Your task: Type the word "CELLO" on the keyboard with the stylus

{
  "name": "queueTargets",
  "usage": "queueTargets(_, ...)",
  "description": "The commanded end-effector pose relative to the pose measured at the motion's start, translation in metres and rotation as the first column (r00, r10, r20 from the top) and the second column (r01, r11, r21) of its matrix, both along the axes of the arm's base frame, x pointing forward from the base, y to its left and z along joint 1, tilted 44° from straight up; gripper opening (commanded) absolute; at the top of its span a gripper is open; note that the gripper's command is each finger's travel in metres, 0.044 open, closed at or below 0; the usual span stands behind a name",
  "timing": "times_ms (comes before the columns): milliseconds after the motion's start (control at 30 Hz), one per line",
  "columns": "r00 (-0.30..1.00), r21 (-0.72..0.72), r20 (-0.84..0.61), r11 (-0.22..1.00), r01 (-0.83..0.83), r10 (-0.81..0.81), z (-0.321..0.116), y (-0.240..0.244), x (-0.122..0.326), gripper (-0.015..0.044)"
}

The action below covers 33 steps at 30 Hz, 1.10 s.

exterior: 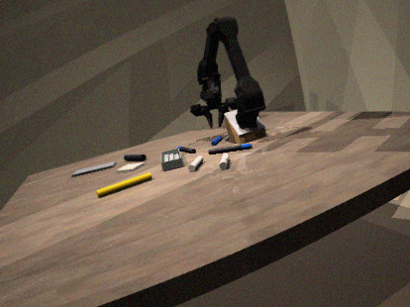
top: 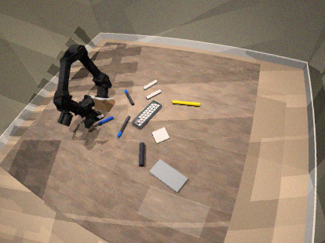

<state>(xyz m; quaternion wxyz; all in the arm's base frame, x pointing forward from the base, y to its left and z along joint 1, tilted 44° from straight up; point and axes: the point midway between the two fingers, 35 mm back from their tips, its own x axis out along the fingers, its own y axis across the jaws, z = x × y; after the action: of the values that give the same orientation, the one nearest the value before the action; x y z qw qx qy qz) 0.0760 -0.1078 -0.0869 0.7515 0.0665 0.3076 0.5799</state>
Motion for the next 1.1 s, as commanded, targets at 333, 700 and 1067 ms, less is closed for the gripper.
queueTargets(333, 1.0, 0.001, 0.001, 1.0, -0.006, 0.006, -0.007, 0.007, -0.003, 0.015)
queueTargets(700, 1.0, 0.001, 0.0, 1.0, -0.006, 0.006, -0.012, 0.011, -0.005, 0.015)
queueTargets(1067, 1.0, 0.001, 0.001, 1.0, -0.006, 0.006, -0.017, 0.015, -0.005, 0.015)
